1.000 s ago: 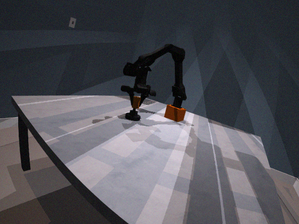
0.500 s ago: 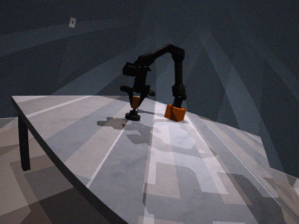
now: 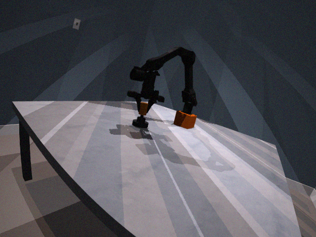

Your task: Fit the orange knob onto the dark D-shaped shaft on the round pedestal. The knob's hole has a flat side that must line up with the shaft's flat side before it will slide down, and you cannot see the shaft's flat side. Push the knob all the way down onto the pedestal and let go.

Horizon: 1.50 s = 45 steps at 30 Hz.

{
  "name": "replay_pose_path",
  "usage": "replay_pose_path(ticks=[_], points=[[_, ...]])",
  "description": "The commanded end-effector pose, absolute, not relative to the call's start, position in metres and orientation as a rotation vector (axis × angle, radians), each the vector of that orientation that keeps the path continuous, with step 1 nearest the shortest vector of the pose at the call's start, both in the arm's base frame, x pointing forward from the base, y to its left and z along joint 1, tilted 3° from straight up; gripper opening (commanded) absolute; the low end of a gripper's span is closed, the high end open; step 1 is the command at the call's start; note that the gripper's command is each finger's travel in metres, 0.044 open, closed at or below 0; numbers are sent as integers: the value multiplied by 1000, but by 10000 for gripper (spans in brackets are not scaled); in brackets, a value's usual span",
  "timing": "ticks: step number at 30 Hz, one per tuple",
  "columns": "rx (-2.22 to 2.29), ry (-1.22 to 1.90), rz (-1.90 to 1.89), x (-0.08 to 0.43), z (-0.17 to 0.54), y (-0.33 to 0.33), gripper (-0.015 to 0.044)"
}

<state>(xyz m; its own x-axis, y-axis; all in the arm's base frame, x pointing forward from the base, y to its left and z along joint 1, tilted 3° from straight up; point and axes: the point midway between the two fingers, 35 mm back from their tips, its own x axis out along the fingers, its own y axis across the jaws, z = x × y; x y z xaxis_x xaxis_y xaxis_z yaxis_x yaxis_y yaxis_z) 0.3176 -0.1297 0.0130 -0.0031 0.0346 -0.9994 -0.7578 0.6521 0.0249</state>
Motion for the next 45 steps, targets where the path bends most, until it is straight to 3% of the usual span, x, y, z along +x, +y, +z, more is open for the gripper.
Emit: replay_pose_path(ticks=[1,10,45], points=[[-651,1453,698,315,17,-129,0],[-812,1390,858,315,19,-129,0],[-812,1390,858,317,14,-130,0]])
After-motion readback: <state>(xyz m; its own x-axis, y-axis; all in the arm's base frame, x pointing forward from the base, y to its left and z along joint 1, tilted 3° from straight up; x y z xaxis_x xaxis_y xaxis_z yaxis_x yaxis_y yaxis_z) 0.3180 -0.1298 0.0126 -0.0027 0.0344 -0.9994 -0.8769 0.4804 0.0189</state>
